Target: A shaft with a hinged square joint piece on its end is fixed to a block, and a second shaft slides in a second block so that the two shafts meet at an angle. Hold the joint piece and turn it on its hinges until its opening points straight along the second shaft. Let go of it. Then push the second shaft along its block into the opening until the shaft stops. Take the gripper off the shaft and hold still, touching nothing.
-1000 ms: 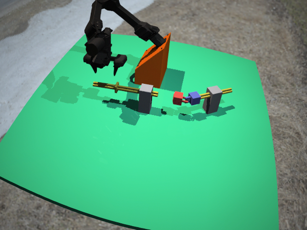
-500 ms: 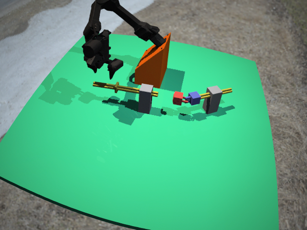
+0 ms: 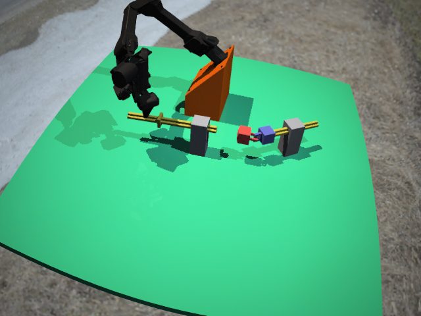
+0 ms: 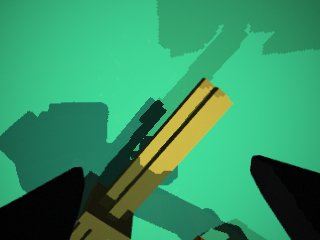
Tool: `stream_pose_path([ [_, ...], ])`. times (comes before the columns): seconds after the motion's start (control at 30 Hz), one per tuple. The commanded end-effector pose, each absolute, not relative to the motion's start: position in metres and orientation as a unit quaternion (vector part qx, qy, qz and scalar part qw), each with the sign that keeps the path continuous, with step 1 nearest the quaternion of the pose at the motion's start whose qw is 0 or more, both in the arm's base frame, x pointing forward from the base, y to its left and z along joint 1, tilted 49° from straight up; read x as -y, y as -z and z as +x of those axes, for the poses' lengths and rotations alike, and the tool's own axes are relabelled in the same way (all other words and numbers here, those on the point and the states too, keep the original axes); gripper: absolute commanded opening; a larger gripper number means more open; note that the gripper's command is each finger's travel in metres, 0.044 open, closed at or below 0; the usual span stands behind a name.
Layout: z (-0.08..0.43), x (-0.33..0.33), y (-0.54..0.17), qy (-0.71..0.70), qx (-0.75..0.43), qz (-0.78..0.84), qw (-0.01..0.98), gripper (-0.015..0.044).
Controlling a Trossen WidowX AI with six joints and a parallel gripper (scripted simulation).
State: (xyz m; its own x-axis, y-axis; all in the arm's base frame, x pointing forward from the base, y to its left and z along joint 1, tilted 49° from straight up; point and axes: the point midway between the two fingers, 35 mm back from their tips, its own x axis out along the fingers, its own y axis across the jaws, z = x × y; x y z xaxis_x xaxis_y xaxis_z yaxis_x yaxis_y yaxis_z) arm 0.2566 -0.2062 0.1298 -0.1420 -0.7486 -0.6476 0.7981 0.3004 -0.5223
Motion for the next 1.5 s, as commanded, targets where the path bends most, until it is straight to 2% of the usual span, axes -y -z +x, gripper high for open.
stream_pose_path([
  [0.0,0.254,0.212,-0.121,0.625,-0.437,0.068,0.643,0.0440],
  [0.6,0.248,0.234,-0.103,0.734,-0.240,0.249,0.584,0.0440],
  [1.47,0.243,0.254,-0.084,0.735,-0.237,0.250,0.584,0.0440],
])
